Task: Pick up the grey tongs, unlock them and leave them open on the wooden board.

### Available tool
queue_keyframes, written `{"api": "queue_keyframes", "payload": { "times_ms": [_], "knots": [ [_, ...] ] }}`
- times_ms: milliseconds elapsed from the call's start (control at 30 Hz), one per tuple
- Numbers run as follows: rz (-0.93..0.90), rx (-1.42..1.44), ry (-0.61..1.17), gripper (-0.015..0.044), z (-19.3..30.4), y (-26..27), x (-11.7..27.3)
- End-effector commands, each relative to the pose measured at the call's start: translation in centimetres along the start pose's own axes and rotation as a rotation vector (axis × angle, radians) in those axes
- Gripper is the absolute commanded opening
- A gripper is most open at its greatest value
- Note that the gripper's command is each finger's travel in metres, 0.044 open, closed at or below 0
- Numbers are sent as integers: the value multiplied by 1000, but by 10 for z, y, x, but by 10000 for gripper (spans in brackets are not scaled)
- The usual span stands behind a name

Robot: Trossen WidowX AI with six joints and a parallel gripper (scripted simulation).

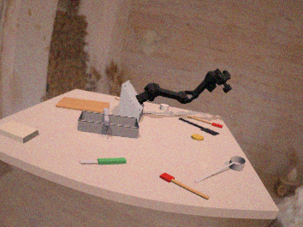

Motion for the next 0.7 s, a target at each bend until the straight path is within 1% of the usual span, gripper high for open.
{"api": "queue_keyframes", "payload": {
  "times_ms": [0, 133, 167, 367, 667],
  "knots": [
    [0, -1, -3, 374, -1, 0, 0],
    [15, -16, -49, 269, -14, 2, 7],
    [15, -23, -68, 260, -19, 4, 10],
    [14, -106, -254, 260, -73, 18, 40],
    [-66, -265, -632, 260, -165, 47, 121]
  ]
}}
Point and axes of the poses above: the point midway between the two fingers, 35 mm back from their tips, its own x axis back along the fingers, its own y axis across the jaws, z = x × y, the point moved 5 cm from there along x, back along the fingers, and after that the axes turned 7 degrees about x, right-handed, at the moved point
